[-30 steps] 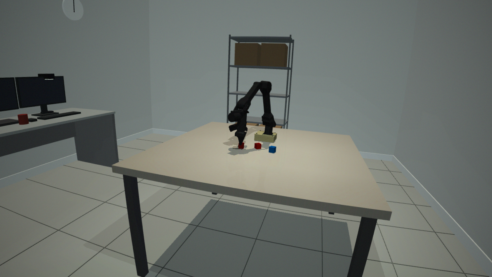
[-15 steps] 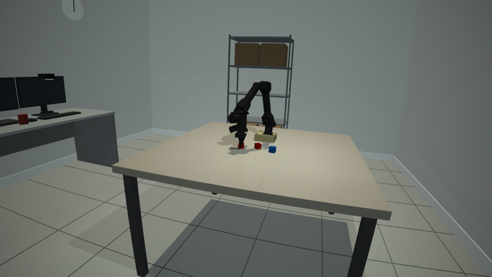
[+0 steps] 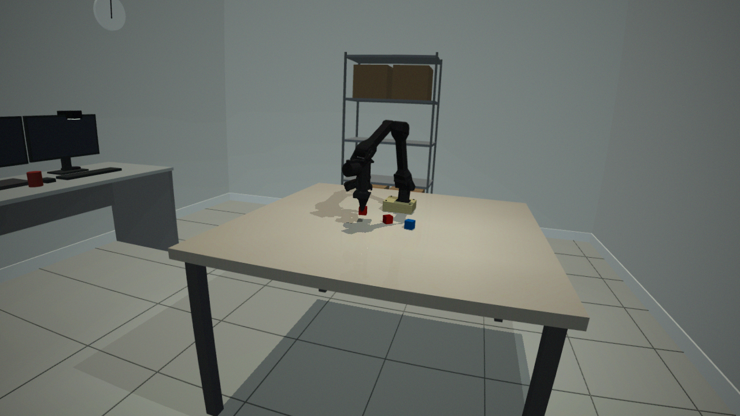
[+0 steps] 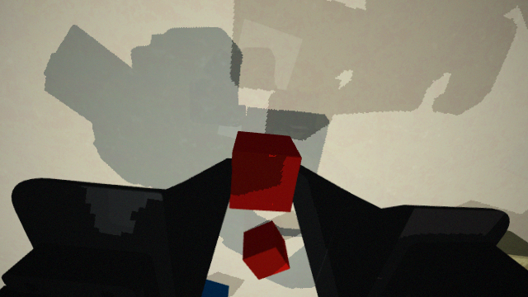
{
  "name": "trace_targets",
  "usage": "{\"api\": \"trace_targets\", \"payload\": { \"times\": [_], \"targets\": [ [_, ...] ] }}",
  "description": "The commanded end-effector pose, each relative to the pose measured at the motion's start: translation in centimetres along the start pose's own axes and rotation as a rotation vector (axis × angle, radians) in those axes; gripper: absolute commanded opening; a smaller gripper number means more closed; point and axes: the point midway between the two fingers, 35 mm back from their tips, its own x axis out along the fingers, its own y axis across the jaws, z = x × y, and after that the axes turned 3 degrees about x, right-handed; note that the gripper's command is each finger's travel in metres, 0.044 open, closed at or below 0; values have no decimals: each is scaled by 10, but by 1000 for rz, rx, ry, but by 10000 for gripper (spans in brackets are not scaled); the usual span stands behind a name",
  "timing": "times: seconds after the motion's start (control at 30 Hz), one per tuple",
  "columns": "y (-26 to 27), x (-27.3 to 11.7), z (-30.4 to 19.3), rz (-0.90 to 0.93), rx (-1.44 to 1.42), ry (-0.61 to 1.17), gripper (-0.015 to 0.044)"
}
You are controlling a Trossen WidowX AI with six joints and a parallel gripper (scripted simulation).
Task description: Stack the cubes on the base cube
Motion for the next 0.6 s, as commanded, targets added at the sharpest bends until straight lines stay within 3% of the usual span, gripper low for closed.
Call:
{"api": "trace_targets", "payload": {
  "times": [0.0,0.57],
  "targets": [
    [2,-14,1,12,0,-5,105],
    [-2,-68,-2,12,0,-5,105]
  ]
}}
